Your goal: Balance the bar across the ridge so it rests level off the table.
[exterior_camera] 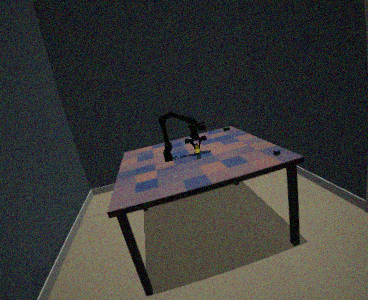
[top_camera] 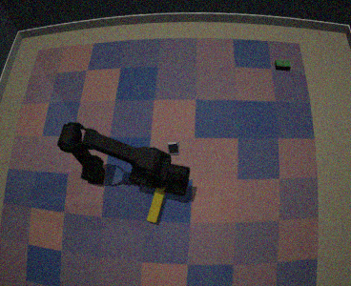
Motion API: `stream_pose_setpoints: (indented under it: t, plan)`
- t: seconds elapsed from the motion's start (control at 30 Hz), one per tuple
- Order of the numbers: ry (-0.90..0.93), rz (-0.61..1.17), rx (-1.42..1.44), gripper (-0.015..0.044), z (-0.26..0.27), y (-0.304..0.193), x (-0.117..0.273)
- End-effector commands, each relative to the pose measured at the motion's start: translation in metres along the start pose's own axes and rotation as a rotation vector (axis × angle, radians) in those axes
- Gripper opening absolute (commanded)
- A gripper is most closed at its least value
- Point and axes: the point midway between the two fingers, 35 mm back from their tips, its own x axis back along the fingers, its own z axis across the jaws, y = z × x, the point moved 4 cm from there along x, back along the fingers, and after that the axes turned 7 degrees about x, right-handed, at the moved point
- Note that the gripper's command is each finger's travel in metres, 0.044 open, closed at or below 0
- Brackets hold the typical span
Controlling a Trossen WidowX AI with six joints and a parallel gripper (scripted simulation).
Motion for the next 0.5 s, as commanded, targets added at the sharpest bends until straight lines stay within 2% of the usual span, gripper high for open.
stream_pose_setpoints:
  t: [0.0,0.47]
  plan:
    - [-0.012,0.003,-0.002,0.0,0.0,0.0,0.013]
    - [-0.011,0.004,-0.004,0.0,0.003,0.0,0.049]
